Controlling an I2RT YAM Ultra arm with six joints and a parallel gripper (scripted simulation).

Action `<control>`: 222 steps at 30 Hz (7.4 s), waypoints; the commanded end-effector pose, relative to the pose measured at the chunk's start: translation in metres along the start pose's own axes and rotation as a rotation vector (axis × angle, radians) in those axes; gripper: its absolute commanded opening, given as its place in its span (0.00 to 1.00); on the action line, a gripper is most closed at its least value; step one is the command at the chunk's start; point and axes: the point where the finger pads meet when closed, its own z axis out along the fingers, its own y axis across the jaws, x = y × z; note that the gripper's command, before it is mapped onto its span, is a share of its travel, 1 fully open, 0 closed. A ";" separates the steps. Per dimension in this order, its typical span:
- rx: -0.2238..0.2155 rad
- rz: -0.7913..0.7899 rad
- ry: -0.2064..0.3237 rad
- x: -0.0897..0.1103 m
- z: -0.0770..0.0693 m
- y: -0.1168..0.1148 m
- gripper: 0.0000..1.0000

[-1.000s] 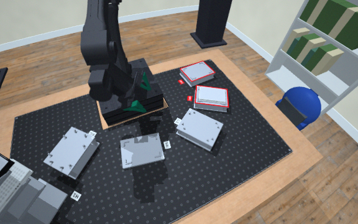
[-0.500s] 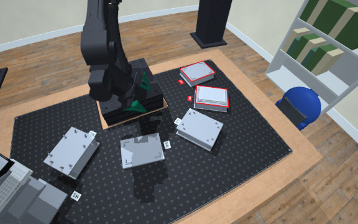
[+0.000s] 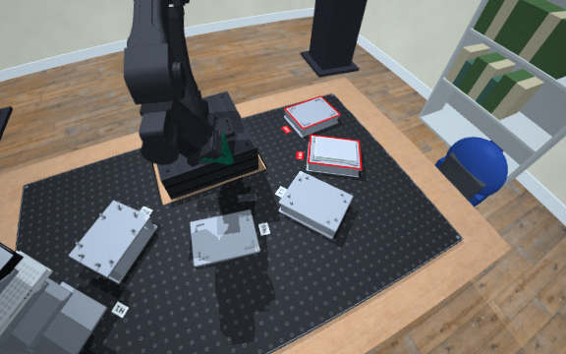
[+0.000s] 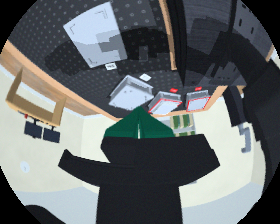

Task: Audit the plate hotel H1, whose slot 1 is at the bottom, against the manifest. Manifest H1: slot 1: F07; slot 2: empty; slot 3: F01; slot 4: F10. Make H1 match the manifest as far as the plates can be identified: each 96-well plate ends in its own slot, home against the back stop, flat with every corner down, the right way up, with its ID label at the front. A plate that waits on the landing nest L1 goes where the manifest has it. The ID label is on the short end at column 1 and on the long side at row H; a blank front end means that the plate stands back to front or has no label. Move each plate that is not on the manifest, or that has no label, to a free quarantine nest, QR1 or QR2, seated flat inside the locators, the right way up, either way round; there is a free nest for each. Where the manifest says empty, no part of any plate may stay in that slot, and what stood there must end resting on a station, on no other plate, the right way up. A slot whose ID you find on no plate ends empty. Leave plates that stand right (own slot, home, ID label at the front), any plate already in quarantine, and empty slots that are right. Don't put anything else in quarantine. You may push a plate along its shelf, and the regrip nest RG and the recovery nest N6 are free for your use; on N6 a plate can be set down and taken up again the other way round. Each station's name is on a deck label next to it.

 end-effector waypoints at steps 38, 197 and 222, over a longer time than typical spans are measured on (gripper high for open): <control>0.152 -0.905 -0.241 0.004 -0.025 0.045 0.00; -0.269 -1.209 -1.395 -0.089 -0.137 0.126 0.00; -0.308 -1.166 -1.441 -0.130 -0.163 0.118 0.00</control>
